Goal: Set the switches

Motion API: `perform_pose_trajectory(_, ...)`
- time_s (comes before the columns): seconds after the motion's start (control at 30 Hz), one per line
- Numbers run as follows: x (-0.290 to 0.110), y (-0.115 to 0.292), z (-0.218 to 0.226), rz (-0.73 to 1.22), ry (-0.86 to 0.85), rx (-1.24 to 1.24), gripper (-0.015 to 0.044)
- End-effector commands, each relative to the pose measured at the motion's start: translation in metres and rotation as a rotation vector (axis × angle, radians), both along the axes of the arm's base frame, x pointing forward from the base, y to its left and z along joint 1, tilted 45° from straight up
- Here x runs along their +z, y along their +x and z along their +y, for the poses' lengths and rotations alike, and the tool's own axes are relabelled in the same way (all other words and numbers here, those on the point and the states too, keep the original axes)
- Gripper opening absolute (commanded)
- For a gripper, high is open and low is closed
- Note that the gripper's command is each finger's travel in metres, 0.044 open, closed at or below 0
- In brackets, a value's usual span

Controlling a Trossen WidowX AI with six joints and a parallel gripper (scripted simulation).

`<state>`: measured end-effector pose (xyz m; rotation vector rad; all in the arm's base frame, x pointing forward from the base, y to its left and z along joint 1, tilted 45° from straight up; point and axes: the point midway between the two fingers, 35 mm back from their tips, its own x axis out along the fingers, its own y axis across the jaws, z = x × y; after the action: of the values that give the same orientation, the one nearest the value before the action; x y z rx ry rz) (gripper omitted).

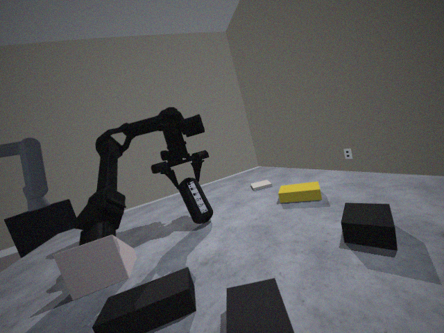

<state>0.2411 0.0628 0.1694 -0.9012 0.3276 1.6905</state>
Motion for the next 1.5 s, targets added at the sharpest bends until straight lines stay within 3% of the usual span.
perform_pose_trajectory(0.0, -0.006, 0.003, -0.005, 0.003, -0.009, 0.006, 0.0338)
perform_pose_trajectory(1.47, -0.024, 0.017, -0.029, 0.003, -0.01, 0.006, 0.0338)
